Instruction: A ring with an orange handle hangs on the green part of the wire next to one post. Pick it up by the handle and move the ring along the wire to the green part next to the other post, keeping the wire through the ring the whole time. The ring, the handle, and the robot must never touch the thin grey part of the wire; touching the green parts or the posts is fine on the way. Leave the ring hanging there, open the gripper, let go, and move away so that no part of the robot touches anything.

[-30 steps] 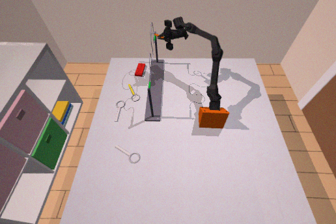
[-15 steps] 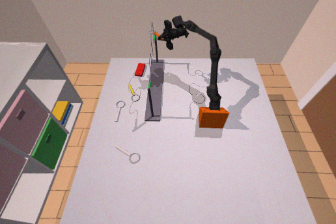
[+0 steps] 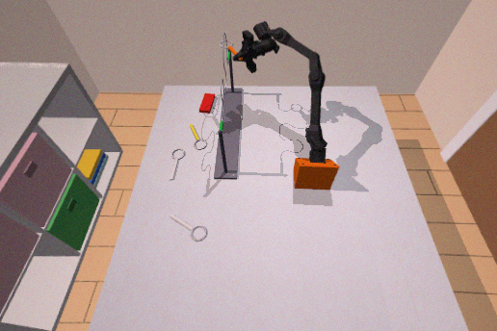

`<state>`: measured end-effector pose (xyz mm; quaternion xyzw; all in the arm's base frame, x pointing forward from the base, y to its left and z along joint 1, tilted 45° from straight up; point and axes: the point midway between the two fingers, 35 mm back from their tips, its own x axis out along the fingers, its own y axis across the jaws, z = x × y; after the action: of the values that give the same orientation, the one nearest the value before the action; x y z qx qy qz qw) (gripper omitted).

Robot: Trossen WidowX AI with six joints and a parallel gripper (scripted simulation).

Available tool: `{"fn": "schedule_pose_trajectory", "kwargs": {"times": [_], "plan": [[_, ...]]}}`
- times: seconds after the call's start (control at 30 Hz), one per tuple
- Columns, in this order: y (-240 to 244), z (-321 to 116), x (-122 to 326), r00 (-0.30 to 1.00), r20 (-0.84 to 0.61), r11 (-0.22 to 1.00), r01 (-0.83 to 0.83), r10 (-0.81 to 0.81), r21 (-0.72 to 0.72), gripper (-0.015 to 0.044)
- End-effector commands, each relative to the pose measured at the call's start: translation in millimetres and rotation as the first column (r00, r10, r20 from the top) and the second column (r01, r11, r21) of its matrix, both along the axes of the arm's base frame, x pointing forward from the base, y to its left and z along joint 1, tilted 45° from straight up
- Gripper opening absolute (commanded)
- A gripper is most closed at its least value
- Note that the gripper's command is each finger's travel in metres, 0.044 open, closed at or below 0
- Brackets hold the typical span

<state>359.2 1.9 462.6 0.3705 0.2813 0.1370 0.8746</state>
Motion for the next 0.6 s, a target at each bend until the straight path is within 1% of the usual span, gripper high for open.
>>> {"fn": "schedule_pose_trajectory", "kwargs": {"times": [0.0, 0.57], "plan": [[0.9, 0.6, -0.2, 1.000, 0.012, 0.999, -0.004, 0.005, -0.051, -0.0150], [-3.0, -3.2, 0.7, 1.000, 0.031, 0.973, 0.009, -0.002, -0.232, -0.0150]]}}
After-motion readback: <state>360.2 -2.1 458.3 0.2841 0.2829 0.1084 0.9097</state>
